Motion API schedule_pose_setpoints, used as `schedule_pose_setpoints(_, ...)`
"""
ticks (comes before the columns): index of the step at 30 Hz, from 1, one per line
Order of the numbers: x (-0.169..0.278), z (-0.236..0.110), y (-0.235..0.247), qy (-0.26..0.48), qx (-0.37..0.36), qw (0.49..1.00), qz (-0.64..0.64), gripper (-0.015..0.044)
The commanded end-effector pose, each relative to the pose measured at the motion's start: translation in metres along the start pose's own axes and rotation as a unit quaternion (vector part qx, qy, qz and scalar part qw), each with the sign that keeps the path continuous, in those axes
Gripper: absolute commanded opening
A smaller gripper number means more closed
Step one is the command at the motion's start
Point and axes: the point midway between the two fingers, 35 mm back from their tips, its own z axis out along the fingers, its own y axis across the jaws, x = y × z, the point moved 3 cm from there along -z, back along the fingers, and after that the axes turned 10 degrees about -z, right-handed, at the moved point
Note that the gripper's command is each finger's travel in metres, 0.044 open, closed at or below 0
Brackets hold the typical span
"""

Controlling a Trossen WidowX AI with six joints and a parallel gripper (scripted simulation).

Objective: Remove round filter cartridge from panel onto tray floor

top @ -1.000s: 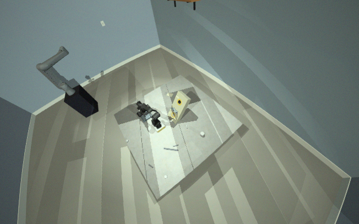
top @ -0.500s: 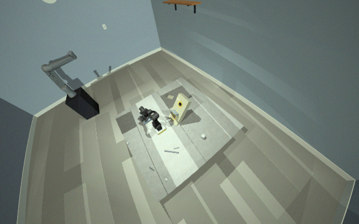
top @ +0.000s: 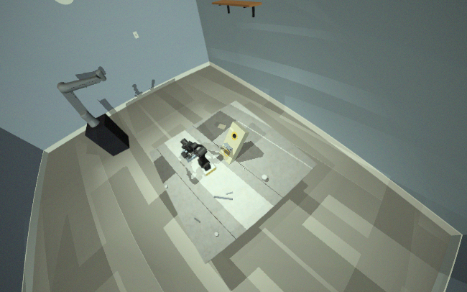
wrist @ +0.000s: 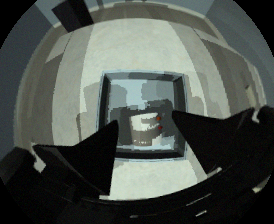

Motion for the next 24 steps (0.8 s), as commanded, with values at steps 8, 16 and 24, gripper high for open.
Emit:
schedule_pose_setpoints(8, -0.02, -0.028, -0.003, 0.0, 0.0, 1.0, 0.0, 0.044)
schedule_pose_setpoints(16, -0.031, -0.046, -0.005, -0.005, 0.001, 1.0, 0.0, 0.044)
schedule_pose_setpoints(24, -0.031, -0.046, -0.005, -0.005, 0.001, 1.0, 0.0, 0.044)
